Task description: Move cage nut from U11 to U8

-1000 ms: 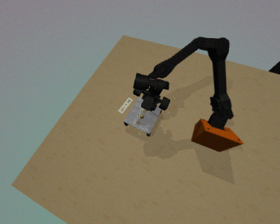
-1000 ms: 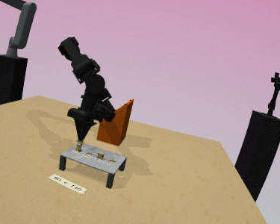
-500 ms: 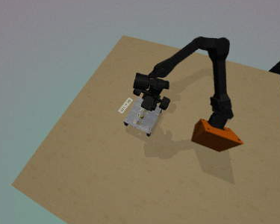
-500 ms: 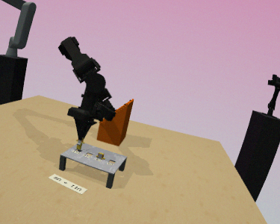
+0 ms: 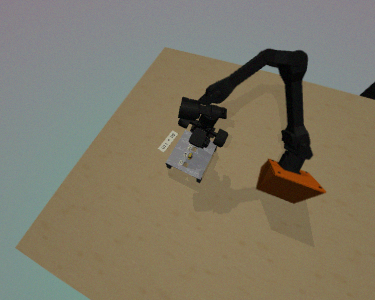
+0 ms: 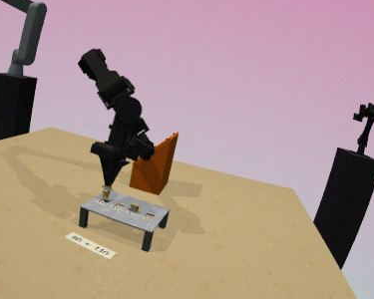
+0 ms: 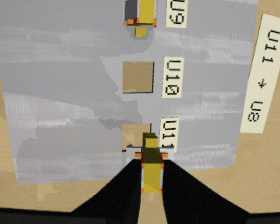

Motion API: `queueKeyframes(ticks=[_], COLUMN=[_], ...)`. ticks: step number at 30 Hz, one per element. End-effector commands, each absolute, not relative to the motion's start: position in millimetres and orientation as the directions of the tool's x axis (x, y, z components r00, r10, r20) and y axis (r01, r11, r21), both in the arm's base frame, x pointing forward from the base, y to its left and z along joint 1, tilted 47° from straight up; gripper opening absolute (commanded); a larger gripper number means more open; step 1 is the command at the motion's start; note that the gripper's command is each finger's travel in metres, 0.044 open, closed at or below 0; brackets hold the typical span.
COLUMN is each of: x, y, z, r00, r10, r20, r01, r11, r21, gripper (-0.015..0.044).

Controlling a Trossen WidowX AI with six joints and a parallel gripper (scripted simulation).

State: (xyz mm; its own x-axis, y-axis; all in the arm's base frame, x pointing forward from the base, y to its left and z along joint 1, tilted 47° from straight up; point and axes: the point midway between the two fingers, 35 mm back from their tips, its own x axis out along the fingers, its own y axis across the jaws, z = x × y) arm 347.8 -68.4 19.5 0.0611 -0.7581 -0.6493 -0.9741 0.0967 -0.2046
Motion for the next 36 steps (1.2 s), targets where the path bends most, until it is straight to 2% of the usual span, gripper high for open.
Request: queueKeyframes(ticks=[1,36], x=[348.1,348.7], y=[-67.4,-58.0], z=[20.2,29.5], r00=[0.062,0.093], r10=[-0.755,-0.76], r20=[-0.652,-0.644], r01=[-0.973,-0.971], r11=[0.1,0.074], r21=[-0.207,-0.227], gripper=[0.0028,0.0028])
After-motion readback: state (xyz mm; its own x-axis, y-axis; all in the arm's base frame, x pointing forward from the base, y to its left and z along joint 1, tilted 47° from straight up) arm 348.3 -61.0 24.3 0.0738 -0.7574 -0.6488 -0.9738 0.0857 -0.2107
